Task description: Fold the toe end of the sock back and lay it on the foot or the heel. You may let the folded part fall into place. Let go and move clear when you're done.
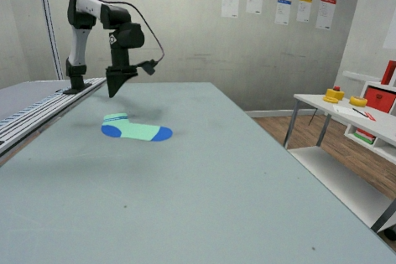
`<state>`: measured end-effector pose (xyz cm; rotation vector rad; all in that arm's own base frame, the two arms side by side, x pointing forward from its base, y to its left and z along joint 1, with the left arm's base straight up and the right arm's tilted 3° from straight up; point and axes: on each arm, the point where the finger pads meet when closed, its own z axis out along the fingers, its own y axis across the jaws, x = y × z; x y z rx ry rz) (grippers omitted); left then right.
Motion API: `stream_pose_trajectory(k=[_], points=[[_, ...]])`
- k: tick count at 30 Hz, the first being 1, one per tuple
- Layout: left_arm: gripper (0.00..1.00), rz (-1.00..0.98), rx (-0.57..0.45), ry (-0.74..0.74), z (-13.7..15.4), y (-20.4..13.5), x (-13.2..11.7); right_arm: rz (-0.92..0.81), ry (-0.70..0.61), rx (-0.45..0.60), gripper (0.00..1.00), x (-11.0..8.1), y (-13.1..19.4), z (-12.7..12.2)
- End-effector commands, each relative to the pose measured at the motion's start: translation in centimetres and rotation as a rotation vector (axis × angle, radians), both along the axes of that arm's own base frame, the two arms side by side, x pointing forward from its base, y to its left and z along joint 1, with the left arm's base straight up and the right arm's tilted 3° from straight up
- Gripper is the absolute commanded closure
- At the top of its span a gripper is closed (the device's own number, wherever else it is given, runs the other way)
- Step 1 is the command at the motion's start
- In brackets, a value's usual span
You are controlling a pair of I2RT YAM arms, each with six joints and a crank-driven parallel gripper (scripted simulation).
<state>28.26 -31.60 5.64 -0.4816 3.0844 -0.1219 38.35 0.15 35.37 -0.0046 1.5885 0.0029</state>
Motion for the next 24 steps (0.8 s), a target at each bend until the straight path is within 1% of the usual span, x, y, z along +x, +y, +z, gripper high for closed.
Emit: stream_pose_trajectory(k=[1, 3, 5, 6, 7, 8, 10, 15, 17, 18, 20, 21, 22, 23, 24], points=[[0.66, -0.014, -0.006, 0.011, 0.0, -0.5, 0.0, -0.005, -0.018, 0.001, 0.0, -0.1, -0.1, 0.7], [0.66, -0.014, -0.006, 0.011, 0.0, -0.5, 0.0, -0.005, -0.018, 0.001, 0.0, -0.1, -0.1, 0.7], [0.66, 0.001, -0.024, -0.016, 1.5, -0.1, 0.2, -0.005, -0.018, 0.001, 0.0, -0.1, -0.1, 0.7], [0.66, 0.001, -0.025, -0.017, 1.6, -0.1, 0.2, -0.005, -0.018, 0.001, 0.0, -0.1, -0.1, 0.7], [0.66, 0.006, -0.023, -0.024, -0.8, -0.1, 0.5, -0.005, -0.018, 0.001, 0.0, -0.1, -0.1, 0.7], [0.66, 0.008, -0.007, -0.01, -2.1, 0.0, 0.5, -0.005, -0.018, 0.001, 0.0, -0.1, -0.1, 0.7], [0.66, 0.008, 0.008, -0.002, -3.6, 0.1, 0.3, -0.005, -0.018, 0.001, 0.0, -0.1, -0.1, 0.7], [0.66, 0.022, 0.003, -0.014, -5.3, 0.3, 0.7, -0.005, -0.018, 0.001, 0.0, -0.1, -0.1, 0.7], [0.66, 0.014, 0.001, -0.017, -6.1, 0.1, 0.5, -0.005, -0.018, 0.001, 0.0, -0.1, -0.1, 0.7], [0.66, 0.01, 0.01, 0.0, -5.5, 0.4, 0.1, -0.005, -0.018, 0.001, 0.0, -0.1, -0.1, 0.7], [0.66, 0.01, 0.01, 0.0, -5.5, 0.4, 0.1, -0.005, -0.018, 0.001, 0.0, -0.1, -0.1, 0.7], [0.66, 0.01, -0.019, -0.032, -5.9, -0.1, 0.6, -0.005, -0.018, 0.001, 0.0, -0.1, -0.1, 0.7], [0.66, 0.016, 0.009, -0.009, -7.2, 0.4, 0.3, -0.005, -0.018, 0.001, 0.0, -0.1, -0.1, 0.7], [0.66, 0.012, 0.005, -0.008, -5.8, 0.5, 0.0, -0.005, -0.018, 0.001, 0.0, -0.1, -0.1, 0.7], [0.66, 0.014, 0.0, -0.013, -5.6, 0.3, 0.3, -0.005, -0.018, 0.001, 0.0, -0.1, -0.1, 0.7]])
